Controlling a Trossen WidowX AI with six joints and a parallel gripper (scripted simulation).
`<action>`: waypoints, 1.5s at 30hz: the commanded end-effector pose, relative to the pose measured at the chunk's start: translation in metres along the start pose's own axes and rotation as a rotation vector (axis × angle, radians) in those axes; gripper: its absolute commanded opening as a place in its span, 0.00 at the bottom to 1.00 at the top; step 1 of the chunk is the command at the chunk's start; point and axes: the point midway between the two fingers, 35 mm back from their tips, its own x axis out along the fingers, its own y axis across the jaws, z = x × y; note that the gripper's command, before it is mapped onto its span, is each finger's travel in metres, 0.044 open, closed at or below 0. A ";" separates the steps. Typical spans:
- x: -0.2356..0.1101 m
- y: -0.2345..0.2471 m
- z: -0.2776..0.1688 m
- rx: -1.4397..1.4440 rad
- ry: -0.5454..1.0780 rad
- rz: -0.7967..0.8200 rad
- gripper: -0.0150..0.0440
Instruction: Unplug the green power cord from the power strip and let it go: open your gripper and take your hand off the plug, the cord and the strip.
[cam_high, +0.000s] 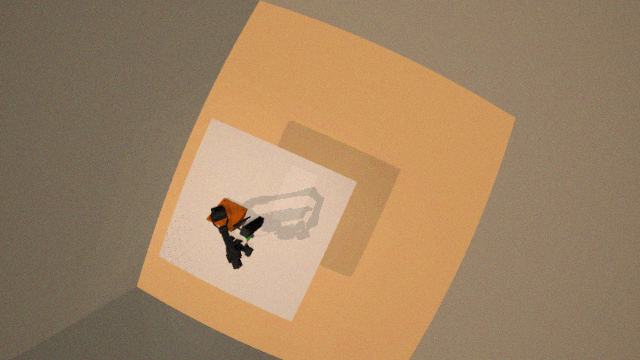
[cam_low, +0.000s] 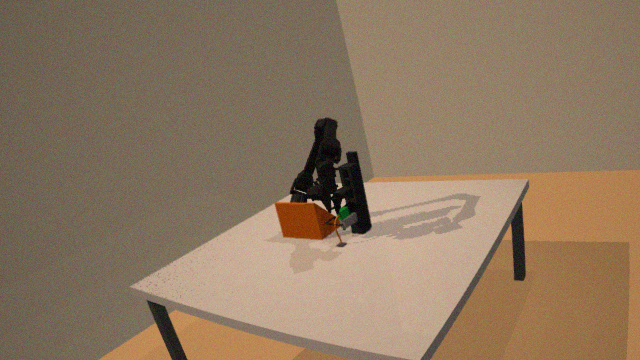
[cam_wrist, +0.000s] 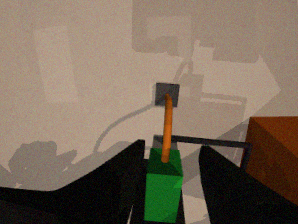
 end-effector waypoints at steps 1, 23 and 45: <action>-0.002 0.001 -0.006 -0.003 0.000 0.004 0.53; -0.001 0.001 -0.041 -0.003 0.003 0.003 0.53; 0.008 0.002 -0.041 -0.011 0.000 -0.001 0.34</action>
